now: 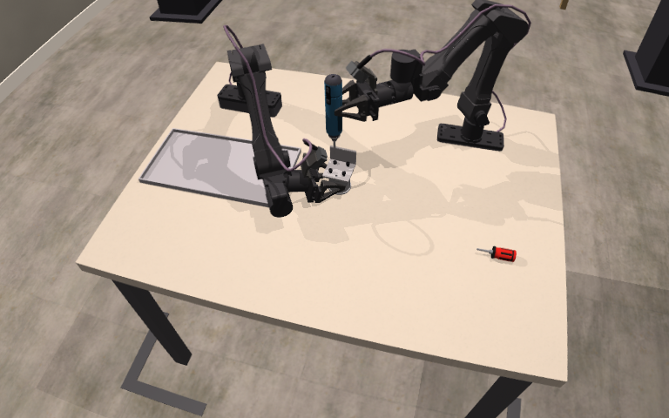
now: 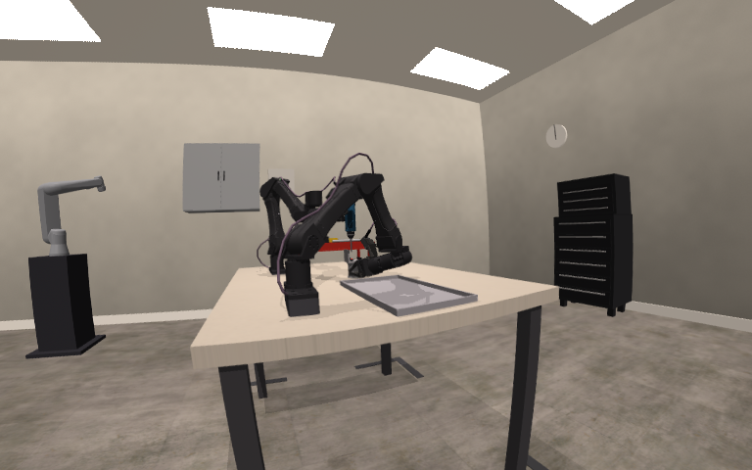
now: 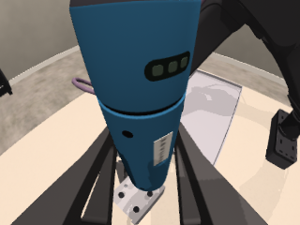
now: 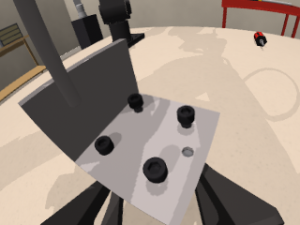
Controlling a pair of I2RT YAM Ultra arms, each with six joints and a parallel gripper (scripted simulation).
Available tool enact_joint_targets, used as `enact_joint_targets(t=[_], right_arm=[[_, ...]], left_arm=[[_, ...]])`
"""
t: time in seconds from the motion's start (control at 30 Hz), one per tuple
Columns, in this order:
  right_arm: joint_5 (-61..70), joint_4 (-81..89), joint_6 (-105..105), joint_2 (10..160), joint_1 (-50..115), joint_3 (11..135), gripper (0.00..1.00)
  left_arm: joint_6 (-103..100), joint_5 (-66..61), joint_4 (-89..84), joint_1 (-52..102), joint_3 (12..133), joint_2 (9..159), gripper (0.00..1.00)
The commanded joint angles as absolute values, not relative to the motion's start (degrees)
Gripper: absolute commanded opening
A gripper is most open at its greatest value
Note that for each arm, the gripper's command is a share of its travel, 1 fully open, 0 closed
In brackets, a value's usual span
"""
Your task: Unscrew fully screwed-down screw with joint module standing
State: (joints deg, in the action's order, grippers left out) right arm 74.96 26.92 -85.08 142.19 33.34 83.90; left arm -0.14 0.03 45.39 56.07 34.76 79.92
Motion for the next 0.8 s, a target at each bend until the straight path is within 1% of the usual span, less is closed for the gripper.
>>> enact_joint_targets(t=[0.0, 0.77], right_arm=[[76.7, 27.7, -85.6, 142.1, 33.8, 85.5, 0.59], [76.7, 27.7, -85.6, 142.1, 33.8, 85.5, 0.59]], left_arm=[[-0.7, 0.0, 50.7, 55.5, 35.5, 79.1, 0.42], [-0.7, 0.0, 50.9, 55.9, 35.7, 79.2, 0.42]])
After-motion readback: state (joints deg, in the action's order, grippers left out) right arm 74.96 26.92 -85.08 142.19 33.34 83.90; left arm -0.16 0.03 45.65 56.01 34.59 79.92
